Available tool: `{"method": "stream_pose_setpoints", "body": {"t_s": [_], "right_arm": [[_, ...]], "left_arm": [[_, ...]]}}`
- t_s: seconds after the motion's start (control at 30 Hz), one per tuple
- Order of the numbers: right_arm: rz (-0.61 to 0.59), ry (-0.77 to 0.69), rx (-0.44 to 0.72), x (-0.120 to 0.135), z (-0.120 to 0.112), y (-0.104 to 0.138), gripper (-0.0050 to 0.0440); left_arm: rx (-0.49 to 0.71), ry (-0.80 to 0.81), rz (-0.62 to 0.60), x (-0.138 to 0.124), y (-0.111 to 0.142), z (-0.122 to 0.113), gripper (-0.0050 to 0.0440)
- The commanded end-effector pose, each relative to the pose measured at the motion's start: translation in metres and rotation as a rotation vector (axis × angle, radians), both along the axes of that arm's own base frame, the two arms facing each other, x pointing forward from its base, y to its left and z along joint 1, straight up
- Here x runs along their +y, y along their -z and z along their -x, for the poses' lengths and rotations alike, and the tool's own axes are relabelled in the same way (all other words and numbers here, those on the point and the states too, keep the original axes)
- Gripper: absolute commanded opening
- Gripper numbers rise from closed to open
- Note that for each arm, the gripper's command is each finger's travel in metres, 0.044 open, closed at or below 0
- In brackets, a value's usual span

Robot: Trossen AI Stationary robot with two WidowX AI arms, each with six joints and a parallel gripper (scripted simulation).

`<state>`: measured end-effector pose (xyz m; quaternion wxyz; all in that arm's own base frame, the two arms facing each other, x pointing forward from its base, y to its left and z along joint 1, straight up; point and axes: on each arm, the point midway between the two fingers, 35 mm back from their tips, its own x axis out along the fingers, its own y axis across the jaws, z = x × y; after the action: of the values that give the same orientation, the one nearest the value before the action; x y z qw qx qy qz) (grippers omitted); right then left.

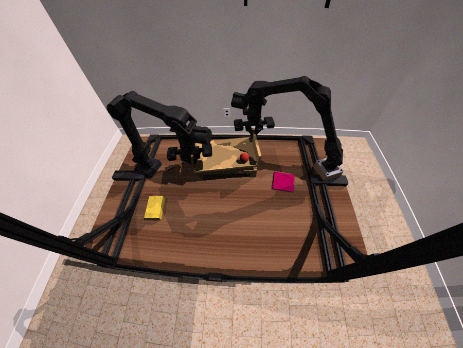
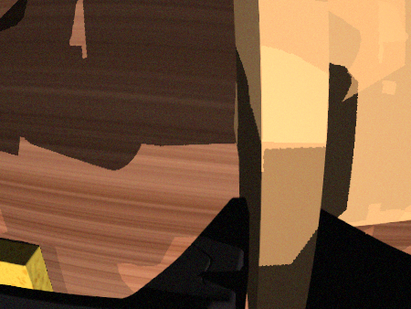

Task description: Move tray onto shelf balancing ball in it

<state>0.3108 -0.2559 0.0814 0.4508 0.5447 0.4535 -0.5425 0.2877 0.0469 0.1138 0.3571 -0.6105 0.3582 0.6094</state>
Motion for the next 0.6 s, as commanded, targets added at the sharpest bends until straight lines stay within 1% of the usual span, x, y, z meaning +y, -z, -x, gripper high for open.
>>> {"method": "stream_pose_setpoints", "body": {"t_s": [0.0,0.2,0.57], "right_arm": [[-0.026,-0.002,-0.011,-0.0020,0.0000,0.0015,0.0020],[0.028,-0.002,0.010,-0.0029,0.0002,-0.0041,0.0020],[-0.026,-0.002,-0.011,-0.0075,0.0020,0.0015,0.0020]], "left_arm": [[-0.011,-0.002,0.029,0.0018,-0.0035,0.0011,0.0020],[0.007,-0.002,-0.026,0.0027,0.0021,0.0015,0.0020],[-0.010,-0.002,0.029,0.0073,-0.0035,0.0030,0.0020]]}}
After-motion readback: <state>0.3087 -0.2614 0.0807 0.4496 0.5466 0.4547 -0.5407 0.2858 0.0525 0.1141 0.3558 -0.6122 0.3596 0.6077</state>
